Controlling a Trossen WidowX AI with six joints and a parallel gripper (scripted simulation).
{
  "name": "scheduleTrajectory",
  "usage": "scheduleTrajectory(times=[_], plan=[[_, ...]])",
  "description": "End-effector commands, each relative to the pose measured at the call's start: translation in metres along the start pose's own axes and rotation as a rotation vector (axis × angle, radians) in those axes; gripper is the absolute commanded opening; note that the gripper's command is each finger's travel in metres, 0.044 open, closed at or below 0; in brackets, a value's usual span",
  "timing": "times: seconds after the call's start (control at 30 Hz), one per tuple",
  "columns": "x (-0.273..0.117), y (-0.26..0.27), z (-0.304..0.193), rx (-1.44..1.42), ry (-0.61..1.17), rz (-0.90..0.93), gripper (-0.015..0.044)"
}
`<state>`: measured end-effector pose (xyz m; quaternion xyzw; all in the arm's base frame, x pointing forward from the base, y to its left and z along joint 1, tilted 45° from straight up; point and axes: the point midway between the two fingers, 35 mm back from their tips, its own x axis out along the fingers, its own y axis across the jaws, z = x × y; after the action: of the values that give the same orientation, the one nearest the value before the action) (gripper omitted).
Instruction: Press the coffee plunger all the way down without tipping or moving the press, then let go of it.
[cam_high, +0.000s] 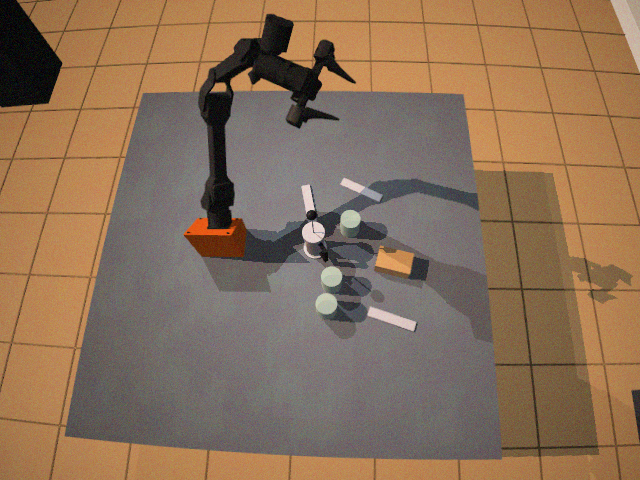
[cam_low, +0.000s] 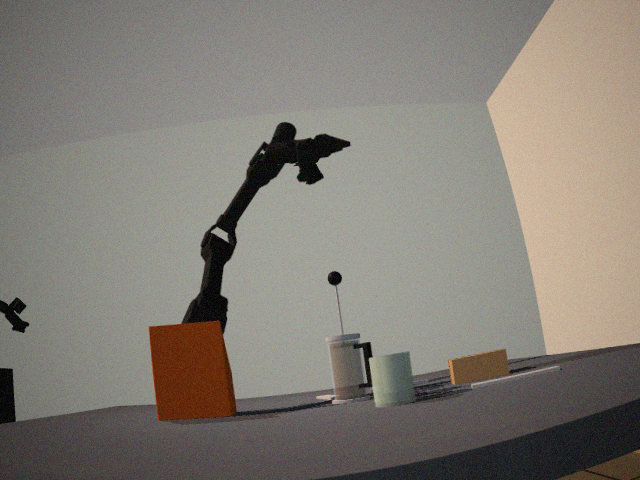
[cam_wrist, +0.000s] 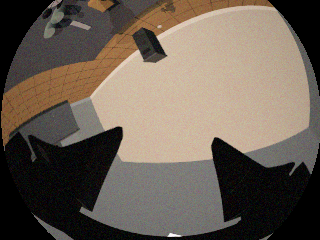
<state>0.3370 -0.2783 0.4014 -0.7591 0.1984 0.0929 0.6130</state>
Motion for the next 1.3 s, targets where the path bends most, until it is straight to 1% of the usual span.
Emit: scheduleTrajectory(times=[0.0,0.03,0.13,0.43,0.6,0.9,0.97,1.1,1.27], plan=[[0.001,0.002,0.000,0.016,-0.004,0.002,0.0426],[0.001,0.006,0.001,0.050,-0.012,0.007,0.0440],[0.006,0.031,0.007,0.242,-0.053,0.036,0.0440],[0.012,0.136,0.049,1.125,-0.183,0.203,0.0440],[0.006,0.191,0.083,1.646,-0.224,0.326,0.0440],[-0.014,0.252,0.140,2.356,-0.260,0.521,0.0440],[-0.017,0.258,0.146,2.427,-0.264,0.543,0.0440],[-0.015,0.263,0.155,2.435,-0.265,0.547,0.0440],[-0.012,0.281,0.186,2.432,-0.273,0.548,0.0440]])
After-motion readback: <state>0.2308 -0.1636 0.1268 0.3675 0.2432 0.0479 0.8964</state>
